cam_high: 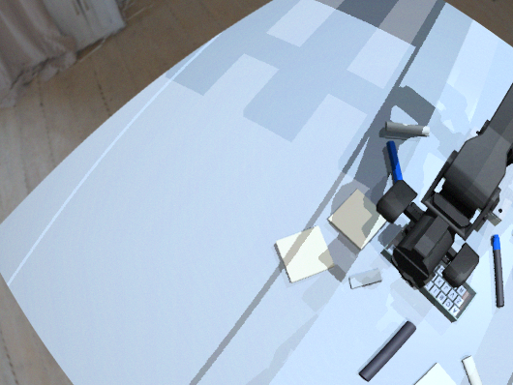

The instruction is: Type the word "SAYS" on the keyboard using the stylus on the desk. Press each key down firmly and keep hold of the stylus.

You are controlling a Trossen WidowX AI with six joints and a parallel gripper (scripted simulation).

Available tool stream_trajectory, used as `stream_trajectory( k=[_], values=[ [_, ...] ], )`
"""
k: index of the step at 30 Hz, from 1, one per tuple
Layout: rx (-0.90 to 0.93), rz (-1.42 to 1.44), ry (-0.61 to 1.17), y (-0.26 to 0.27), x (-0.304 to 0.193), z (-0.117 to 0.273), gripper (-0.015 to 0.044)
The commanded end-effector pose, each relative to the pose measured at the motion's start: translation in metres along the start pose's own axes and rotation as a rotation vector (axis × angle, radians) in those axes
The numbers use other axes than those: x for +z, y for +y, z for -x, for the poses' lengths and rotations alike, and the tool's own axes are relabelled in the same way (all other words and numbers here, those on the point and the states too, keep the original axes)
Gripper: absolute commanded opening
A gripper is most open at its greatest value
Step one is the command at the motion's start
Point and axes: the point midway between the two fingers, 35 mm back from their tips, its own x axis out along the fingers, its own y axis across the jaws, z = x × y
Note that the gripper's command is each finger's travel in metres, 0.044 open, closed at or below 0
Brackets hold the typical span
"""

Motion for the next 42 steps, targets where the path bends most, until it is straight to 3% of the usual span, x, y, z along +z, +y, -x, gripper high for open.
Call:
stream_trajectory(
  k=[1,27,34,42],
  values=[
    [-0.001,0.013,0.000,-0.009,-0.003,0.000,0.0000],
    [0.002,0.014,0.002,0.018,-0.033,0.000,0.0000],
    [0.008,0.014,0.003,0.089,-0.034,0.000,0.0000],
    [0.008,0.014,0.003,0.091,-0.034,0.000,0.0000]
  ],
)
